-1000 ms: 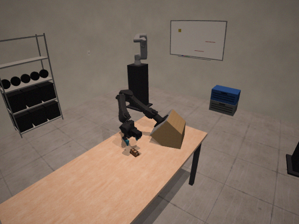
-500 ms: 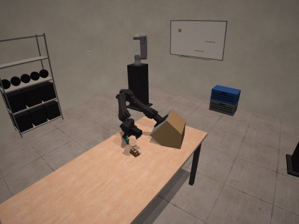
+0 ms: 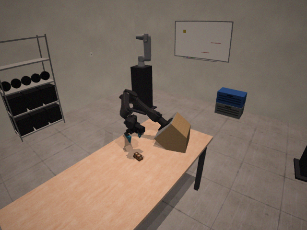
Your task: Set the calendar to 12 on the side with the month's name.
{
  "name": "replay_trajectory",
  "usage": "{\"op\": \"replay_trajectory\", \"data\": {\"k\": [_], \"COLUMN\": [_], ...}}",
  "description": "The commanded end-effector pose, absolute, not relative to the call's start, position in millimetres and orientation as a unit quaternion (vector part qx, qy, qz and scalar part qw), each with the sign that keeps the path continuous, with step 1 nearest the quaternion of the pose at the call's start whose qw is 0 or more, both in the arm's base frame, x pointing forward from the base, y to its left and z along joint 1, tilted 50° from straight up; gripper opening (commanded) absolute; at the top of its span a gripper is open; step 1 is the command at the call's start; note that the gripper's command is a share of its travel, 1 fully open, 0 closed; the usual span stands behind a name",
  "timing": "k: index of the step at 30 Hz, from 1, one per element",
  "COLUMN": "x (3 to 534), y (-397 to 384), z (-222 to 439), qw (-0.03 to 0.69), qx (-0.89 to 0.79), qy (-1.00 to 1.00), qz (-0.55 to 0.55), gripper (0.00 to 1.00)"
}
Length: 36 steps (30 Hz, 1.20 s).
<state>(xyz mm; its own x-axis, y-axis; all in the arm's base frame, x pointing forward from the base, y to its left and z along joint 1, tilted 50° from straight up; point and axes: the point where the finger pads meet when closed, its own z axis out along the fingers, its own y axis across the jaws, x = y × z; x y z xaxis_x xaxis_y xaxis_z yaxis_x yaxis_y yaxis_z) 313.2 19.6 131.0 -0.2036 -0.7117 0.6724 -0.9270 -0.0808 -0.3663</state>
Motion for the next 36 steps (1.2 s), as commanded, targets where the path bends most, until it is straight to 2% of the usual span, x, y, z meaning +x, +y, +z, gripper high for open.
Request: {"op": "replay_trajectory", "data": {"k": [1,36], "x": [306.2,306.2], "y": [29.3,30.8], "z": [140.6,143.7], "qw": [0.137,0.132], "qx": [0.616,0.615], "qy": [-0.667,-0.669], "qz": [0.395,0.396], "gripper": [1.0,1.0]}}
